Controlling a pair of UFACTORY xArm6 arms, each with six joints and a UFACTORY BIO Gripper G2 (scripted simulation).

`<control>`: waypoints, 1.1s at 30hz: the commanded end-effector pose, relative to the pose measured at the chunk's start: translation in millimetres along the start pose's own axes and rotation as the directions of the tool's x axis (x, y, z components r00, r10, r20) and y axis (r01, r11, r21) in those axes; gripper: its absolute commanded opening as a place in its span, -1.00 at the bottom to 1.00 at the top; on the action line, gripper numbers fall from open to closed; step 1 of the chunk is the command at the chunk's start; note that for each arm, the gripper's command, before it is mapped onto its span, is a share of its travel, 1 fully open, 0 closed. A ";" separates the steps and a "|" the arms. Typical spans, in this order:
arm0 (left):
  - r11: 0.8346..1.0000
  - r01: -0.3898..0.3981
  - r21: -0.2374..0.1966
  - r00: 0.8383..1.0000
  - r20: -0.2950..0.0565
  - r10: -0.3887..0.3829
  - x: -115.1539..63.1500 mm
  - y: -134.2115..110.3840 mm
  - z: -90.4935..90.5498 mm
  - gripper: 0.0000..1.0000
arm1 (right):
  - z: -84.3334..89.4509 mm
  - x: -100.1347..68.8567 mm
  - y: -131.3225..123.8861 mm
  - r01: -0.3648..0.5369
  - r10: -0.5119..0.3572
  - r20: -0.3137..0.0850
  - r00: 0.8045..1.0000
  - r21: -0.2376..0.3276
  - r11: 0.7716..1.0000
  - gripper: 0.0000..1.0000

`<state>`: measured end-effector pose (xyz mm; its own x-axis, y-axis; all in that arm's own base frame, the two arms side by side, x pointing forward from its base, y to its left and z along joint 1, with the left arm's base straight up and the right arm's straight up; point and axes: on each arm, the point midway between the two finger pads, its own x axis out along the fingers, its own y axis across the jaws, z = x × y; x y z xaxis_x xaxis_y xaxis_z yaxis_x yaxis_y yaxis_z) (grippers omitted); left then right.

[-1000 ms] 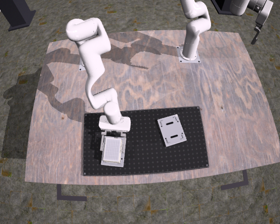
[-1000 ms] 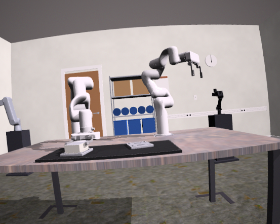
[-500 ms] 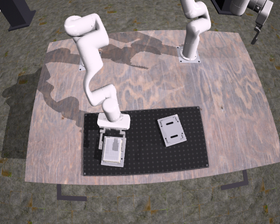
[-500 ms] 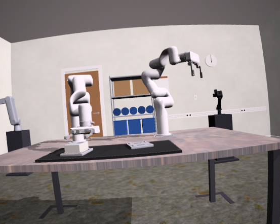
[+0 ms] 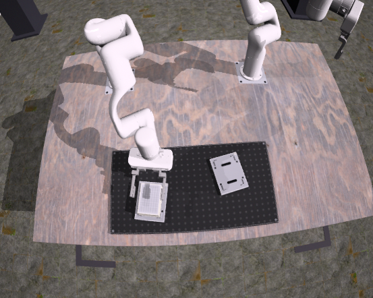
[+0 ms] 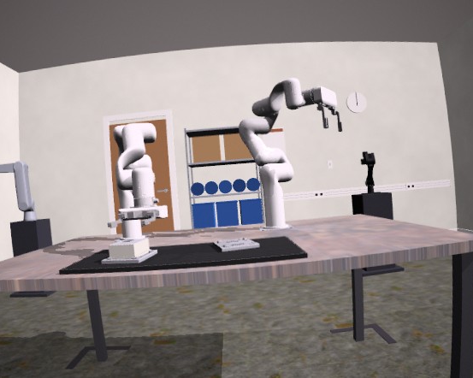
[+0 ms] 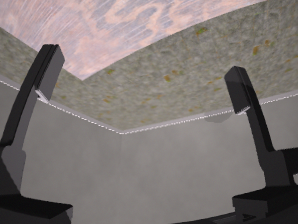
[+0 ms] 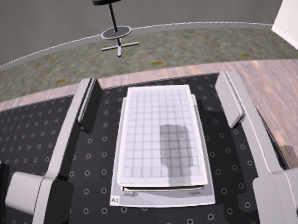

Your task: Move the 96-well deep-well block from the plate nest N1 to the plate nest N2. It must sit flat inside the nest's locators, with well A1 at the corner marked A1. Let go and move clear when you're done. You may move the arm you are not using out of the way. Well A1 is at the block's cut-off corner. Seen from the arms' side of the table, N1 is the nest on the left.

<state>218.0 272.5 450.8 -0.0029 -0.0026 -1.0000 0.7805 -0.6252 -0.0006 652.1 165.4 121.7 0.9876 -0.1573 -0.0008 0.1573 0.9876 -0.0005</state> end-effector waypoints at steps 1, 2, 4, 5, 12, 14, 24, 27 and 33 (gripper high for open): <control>1.000 -0.001 0.000 1.000 -0.003 0.001 -1.3 0.0 -0.1 1.00 | 3.3 1.2 0.7 0.000 0.000 0.005 1.000 0.003 1.000 -0.25; 1.000 -0.001 0.000 1.000 -0.003 0.001 -1.3 0.0 -0.1 1.00 | 3.3 1.2 0.7 0.000 0.000 0.005 1.000 0.003 1.000 -0.25; 1.000 -0.001 0.000 1.000 -0.003 0.001 -1.3 0.0 -0.1 1.00 | 3.3 1.2 0.7 0.000 0.000 0.005 1.000 0.003 1.000 -0.25; 1.000 -0.001 0.000 1.000 -0.003 0.001 -1.3 0.0 -0.1 1.00 | 3.3 1.2 0.7 0.000 0.000 0.005 1.000 0.003 1.000 -0.25; 1.000 -0.001 0.000 1.000 -0.003 0.001 -1.3 0.0 -0.1 1.00 | 6.3 -0.6 -2.7 -0.033 0.033 0.005 0.999 0.003 0.999 -0.25; 1.000 -0.001 0.000 1.000 -0.003 0.001 -1.3 0.0 -0.1 1.00 | 9.5 -2.4 -6.1 -0.067 0.067 0.005 0.998 0.002 0.998 -0.25; 1.000 -0.001 0.000 1.000 -0.003 0.001 -1.3 0.0 -0.1 1.00 | 38.8 -18.1 -36.4 -0.157 0.157 0.005 0.988 0.002 0.988 -0.25; 1.000 -0.001 0.000 1.000 -0.003 0.001 -1.3 0.0 -0.1 1.00 | 48.6 -23.3 -46.5 -0.157 0.157 0.005 0.988 0.001 0.988 -0.25; 1.000 -0.001 0.000 1.000 -0.003 0.001 -1.3 0.0 -0.1 1.00 | 61.6 -30.3 -60.0 -0.157 0.157 0.005 0.988 0.001 0.988 -0.25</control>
<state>218.0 272.5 450.8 -0.0029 -0.0026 -1.0000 0.7805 -0.6252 -0.0006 618.6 118.0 173.0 1.0000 -0.0021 0.0016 0.0021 1.0000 -0.0008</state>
